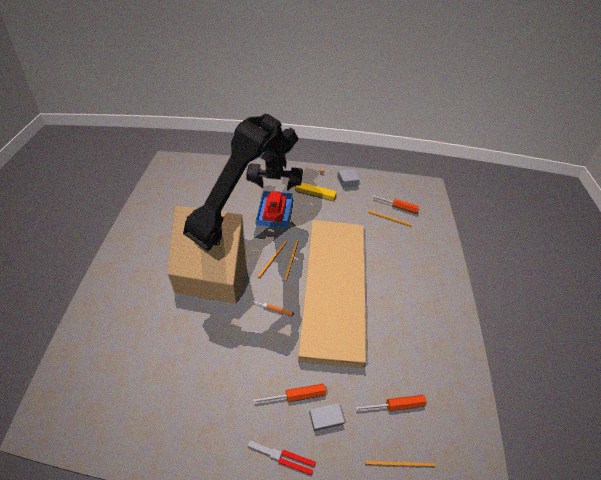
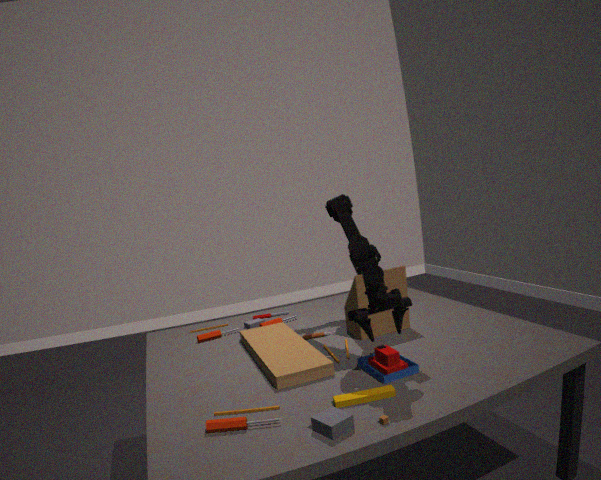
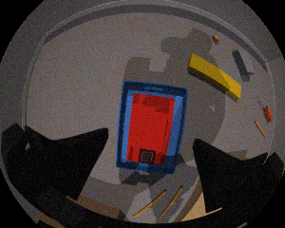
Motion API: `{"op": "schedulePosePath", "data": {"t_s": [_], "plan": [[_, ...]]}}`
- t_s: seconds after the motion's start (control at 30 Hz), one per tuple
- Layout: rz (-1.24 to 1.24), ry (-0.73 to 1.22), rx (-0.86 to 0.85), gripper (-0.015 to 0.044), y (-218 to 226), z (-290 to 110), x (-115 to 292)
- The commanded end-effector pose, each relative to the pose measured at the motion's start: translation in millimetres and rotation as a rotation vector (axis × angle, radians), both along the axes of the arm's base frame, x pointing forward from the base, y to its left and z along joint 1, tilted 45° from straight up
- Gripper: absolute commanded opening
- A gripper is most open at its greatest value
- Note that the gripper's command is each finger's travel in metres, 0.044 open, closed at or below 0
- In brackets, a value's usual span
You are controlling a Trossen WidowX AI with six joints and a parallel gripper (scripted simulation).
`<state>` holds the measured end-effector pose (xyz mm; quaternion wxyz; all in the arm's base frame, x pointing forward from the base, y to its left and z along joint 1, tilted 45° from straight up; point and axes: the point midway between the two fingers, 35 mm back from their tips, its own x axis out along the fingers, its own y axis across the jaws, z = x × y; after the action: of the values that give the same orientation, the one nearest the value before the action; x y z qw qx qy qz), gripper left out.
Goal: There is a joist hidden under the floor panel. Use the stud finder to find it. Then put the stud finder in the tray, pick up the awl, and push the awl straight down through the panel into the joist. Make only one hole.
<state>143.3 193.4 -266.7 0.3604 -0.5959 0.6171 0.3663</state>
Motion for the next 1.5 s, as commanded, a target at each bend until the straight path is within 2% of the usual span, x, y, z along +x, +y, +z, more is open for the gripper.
{"op": "schedulePosePath", "data": {"t_s": [0.0, 0.03, 0.1, 0.3, 0.47, 0.63, 0.83, 1.07, 1.47], "plan": [[-0.009, -0.004, 0.009, 0.0440, 17, 17, 0], [-0.001, -0.010, 0.015, 0.0440, 9, 6, 3], [-0.034, -0.029, 0.020, 0.0440, 6, 12, 12], [-0.295, -0.188, 0.041, 0.0440, -31, 59, 80], [-0.554, -0.360, 0.023, 0.0440, -89, 106, 129], [-0.811, -0.535, -0.027, 0.0440, -161, 153, 155], [-1.115, -0.751, -0.128, 0.0440, -254, 208, 152], [-1.440, -0.995, -0.301, 0.0440, -349, 264, 106], [-1.465, -1.015, -0.319, 0.0440, -356, 268, 98]]}}
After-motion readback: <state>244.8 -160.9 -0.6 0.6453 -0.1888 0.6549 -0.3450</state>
